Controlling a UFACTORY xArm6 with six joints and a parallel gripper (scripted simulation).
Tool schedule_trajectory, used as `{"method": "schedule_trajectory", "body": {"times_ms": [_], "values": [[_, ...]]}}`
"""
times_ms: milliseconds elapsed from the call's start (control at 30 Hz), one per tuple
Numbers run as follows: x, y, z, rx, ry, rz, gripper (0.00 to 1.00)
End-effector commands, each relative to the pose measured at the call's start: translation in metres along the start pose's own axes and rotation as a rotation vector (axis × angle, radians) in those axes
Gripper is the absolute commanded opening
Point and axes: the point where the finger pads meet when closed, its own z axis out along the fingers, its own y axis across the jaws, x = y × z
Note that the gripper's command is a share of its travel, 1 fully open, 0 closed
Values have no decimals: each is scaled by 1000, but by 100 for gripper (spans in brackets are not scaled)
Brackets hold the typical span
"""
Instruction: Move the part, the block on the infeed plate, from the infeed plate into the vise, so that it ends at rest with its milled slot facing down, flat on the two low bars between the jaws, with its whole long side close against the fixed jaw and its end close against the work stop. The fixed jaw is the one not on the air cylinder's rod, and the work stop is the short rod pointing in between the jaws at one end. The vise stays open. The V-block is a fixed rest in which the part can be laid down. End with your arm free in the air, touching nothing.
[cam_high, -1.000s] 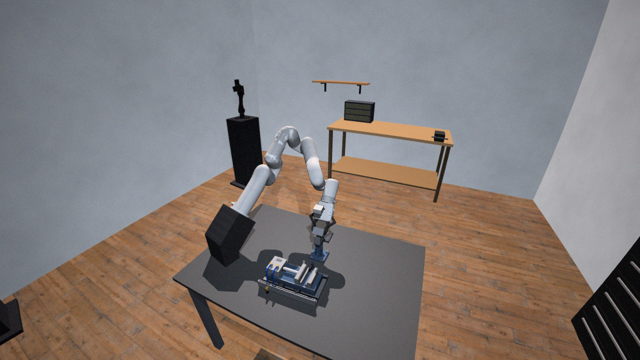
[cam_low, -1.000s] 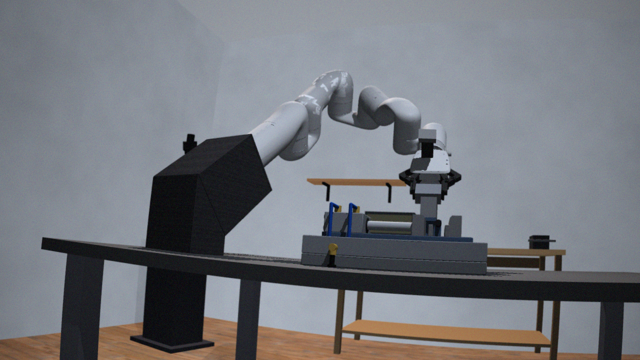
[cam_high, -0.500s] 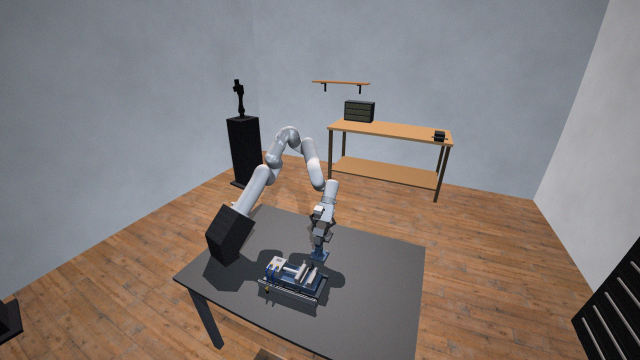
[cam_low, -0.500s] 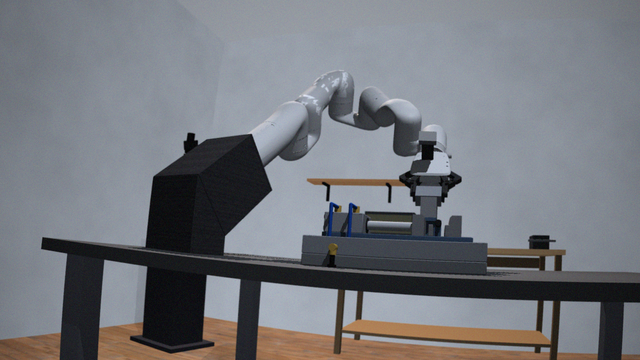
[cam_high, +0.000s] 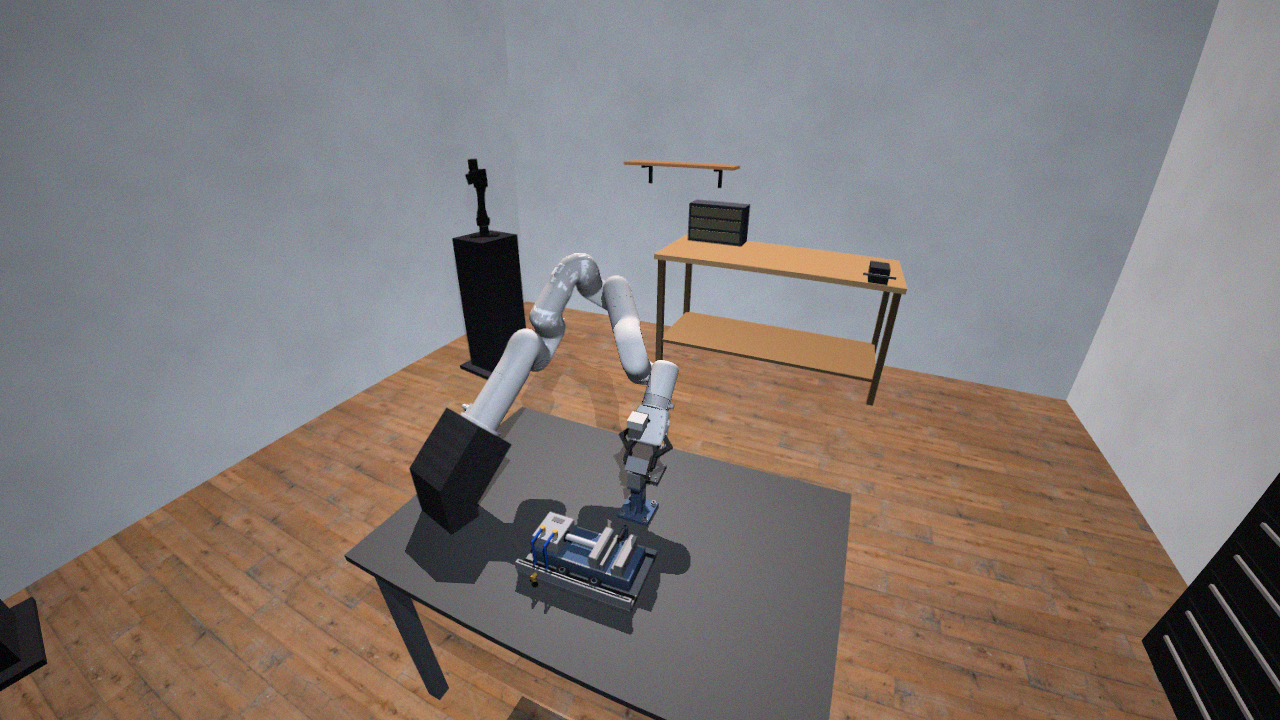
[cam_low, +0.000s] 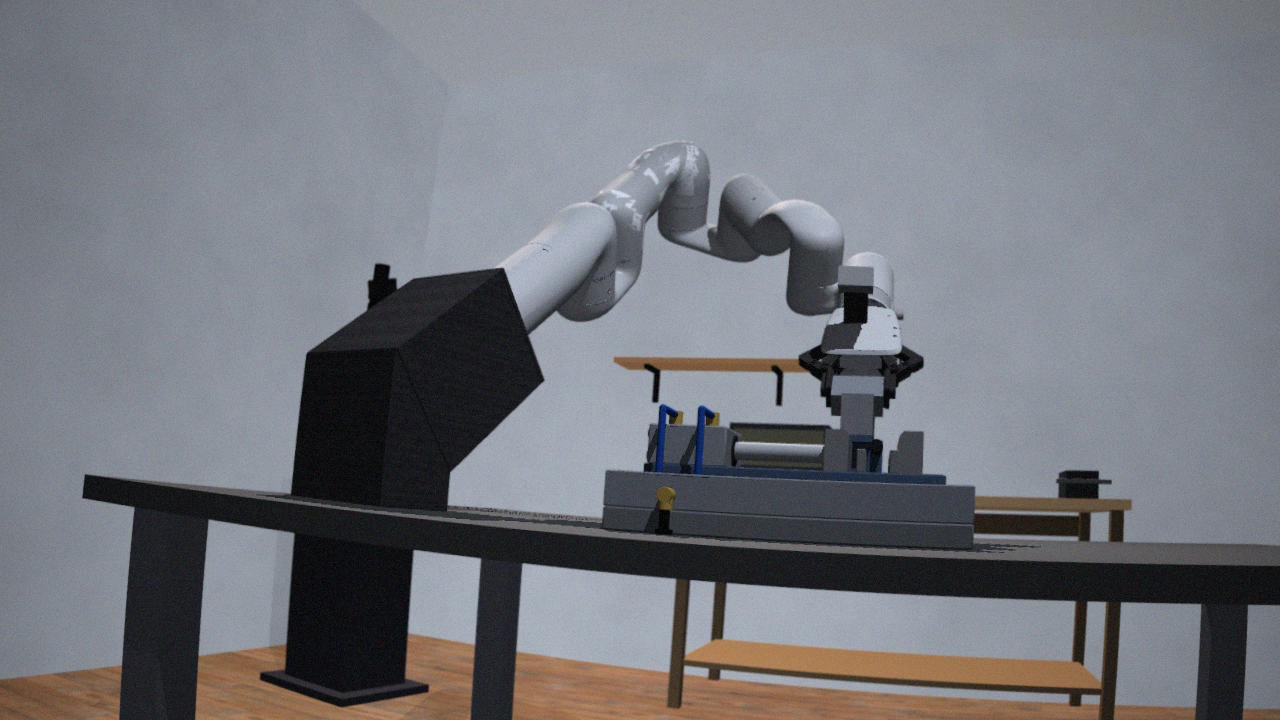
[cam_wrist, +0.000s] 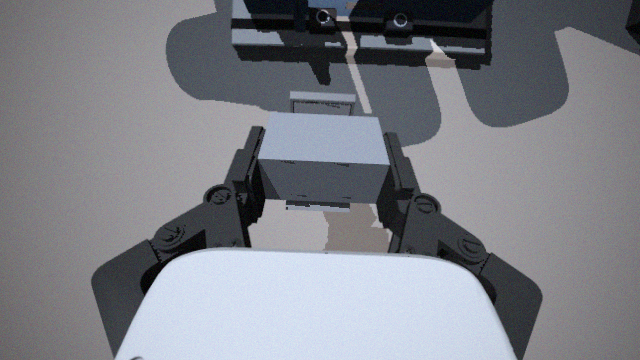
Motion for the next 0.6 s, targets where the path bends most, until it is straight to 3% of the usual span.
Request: {"method": "schedule_trajectory", "body": {"times_ms": [0, 567], "values": [[-1, -1, 0, 3, 0, 1, 0], [-3, -2, 1, 3, 0, 1, 0]]}}
